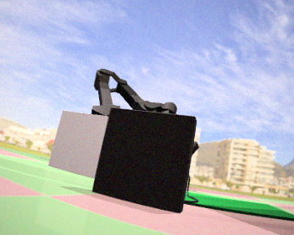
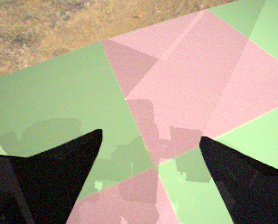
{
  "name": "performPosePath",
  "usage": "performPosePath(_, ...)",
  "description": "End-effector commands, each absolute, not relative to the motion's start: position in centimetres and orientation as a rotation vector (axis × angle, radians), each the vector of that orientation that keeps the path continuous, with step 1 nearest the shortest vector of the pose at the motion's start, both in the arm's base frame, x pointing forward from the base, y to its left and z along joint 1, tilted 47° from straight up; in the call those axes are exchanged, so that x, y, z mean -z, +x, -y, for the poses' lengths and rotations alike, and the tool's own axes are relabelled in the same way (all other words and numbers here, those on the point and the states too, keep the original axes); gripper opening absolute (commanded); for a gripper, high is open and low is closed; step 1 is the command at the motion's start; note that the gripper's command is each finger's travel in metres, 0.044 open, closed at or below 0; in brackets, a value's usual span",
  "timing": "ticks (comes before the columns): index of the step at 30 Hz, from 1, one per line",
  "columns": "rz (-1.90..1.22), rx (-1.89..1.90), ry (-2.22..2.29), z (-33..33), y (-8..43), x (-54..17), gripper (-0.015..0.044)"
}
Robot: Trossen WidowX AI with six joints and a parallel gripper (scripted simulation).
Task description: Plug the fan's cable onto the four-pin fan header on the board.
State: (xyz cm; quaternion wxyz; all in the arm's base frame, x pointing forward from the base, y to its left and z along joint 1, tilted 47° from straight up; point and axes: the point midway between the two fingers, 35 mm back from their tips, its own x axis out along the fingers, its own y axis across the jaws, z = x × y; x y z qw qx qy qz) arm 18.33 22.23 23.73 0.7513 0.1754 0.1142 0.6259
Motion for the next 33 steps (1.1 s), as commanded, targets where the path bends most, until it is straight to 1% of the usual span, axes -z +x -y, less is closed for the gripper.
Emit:
performPosePath(1, -0.173, -1.212, -0.072, -20.2, 24.4, -19.1, 0.0440)
performPosePath(9, -0.178, -1.180, -0.407, -17.6, 27.1, -14.7, 0.0440)
performPosePath(17, -0.189, -1.225, -0.725, -14.5, 28.5, -10.5, 0.0440)
performPosePath(26, -0.161, -1.373, -1.033, -10.7, 28.3, -6.2, 0.0440)
performPosePath(33, -0.143, -1.532, -1.135, -7.7, 27.0, -3.6, 0.0440)
